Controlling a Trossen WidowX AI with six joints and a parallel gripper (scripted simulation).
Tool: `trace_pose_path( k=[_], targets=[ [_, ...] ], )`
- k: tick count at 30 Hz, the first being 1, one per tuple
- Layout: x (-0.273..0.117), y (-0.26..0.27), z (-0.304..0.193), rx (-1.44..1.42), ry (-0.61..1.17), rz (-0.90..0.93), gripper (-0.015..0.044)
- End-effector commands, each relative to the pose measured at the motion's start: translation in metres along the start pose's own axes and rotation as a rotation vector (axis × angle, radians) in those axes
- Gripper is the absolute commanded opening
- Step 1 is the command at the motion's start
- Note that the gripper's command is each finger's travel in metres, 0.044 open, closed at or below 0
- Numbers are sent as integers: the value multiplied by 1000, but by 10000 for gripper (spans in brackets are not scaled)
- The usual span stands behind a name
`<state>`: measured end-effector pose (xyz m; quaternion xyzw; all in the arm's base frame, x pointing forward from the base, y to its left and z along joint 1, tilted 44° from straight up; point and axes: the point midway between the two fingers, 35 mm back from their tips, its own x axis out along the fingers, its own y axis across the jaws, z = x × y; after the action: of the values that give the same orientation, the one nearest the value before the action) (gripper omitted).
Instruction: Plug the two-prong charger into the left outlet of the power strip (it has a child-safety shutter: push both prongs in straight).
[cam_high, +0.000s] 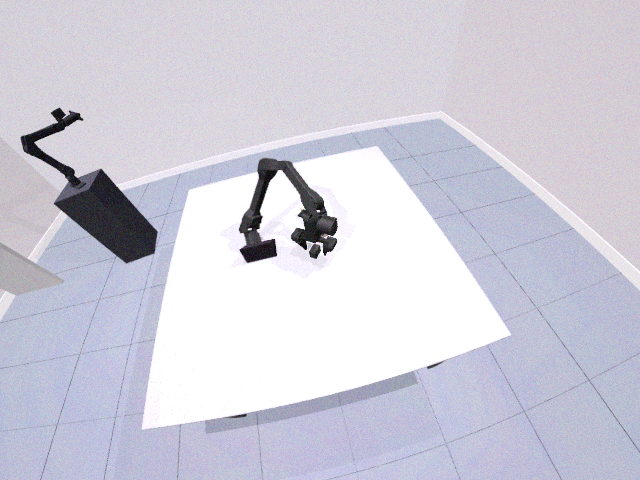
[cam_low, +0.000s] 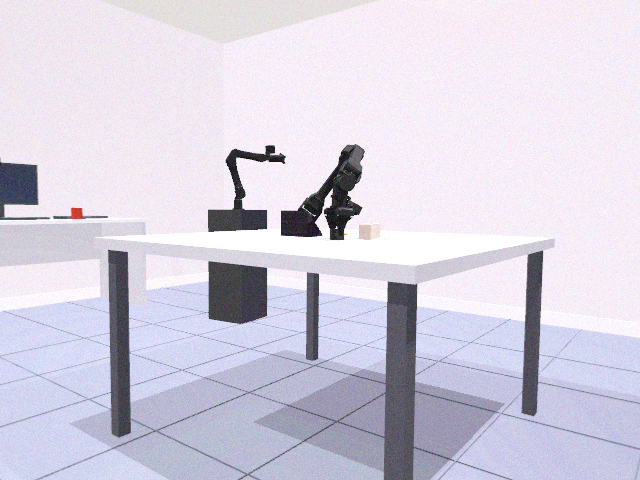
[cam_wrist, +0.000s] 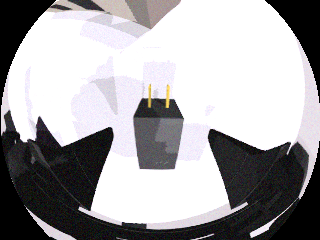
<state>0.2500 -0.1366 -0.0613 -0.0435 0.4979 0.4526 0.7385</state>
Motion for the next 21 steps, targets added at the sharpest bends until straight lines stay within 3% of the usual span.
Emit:
trace_pose_path(
  k=[1,7,19,21],
  targets=[
    [10,3,0,8,-6,10,440],
    [11,3,0,8,-6,10,440],
    [8,1,0,0,0,4,125],
    [8,1,0,0,0,4,112]
  ],
)
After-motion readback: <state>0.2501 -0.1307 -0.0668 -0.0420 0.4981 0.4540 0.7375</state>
